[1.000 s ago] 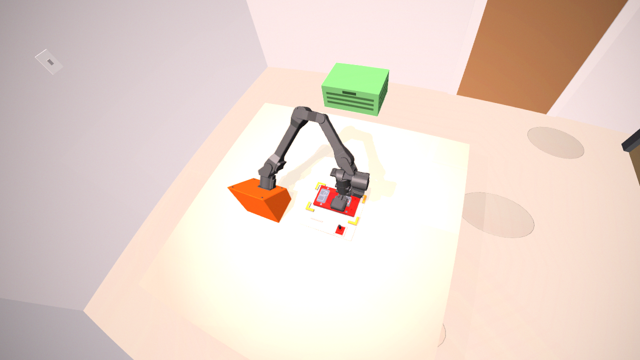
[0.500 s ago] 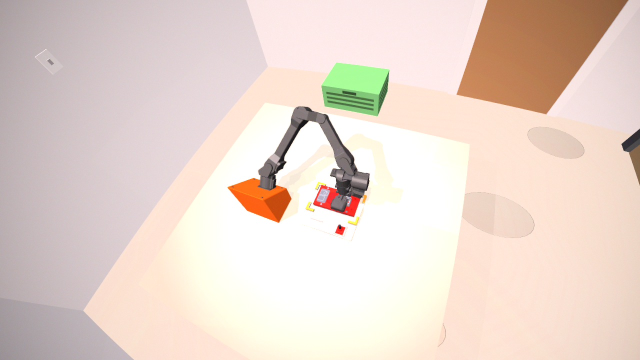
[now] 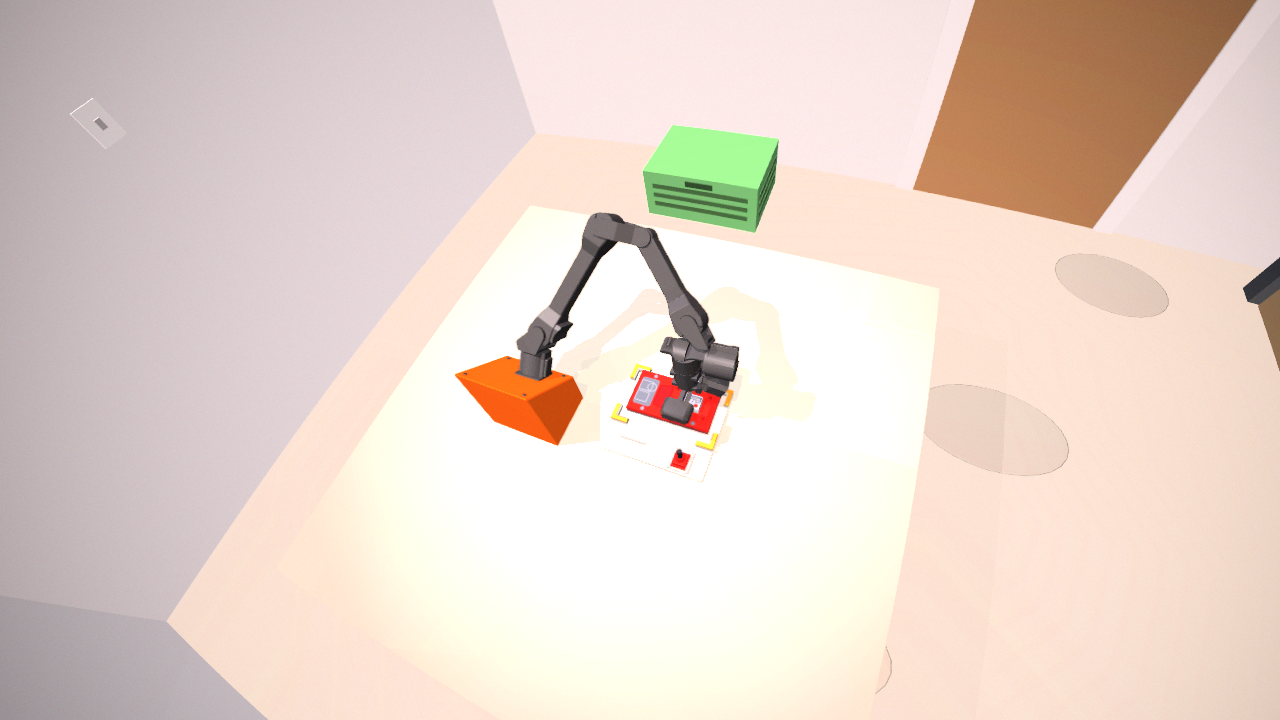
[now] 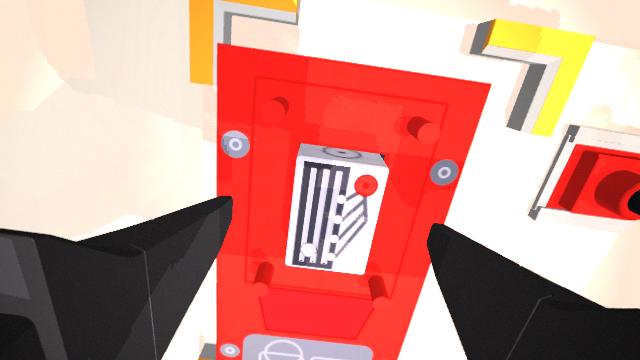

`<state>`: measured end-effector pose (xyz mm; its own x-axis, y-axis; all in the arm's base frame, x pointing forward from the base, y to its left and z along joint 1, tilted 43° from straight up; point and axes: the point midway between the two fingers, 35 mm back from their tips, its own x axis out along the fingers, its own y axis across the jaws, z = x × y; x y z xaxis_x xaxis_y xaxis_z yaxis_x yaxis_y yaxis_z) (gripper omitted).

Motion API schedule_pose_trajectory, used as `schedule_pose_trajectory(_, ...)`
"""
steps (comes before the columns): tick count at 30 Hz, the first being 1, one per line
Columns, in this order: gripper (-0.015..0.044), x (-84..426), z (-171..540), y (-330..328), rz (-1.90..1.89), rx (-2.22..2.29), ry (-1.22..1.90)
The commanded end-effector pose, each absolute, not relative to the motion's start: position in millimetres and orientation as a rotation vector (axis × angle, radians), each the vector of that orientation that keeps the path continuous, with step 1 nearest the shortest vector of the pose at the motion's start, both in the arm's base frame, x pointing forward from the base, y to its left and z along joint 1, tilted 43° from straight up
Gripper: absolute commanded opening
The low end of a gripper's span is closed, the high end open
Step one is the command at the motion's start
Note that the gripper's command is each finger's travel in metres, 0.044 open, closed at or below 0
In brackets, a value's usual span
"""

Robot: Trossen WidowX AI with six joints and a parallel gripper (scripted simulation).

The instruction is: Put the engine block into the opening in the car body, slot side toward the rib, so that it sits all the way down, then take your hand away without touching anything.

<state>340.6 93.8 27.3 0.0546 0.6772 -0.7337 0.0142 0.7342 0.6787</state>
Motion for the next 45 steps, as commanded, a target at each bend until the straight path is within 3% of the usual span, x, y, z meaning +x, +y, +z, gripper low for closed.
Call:
schedule_pose_trajectory(1, 0.0440, 341, 27, 94, 0.553, 0.605, 1.445)
schedule_pose_trajectory(20, 0.0440, 340, 37, 84, 0.552, 0.609, 1.445)
schedule_pose_trajectory(37, 0.0000, 340, 37, 84, 0.552, 0.609, 1.445)
schedule_pose_trajectory(45, 0.0000, 340, 37, 84, 0.552, 0.609, 1.445)
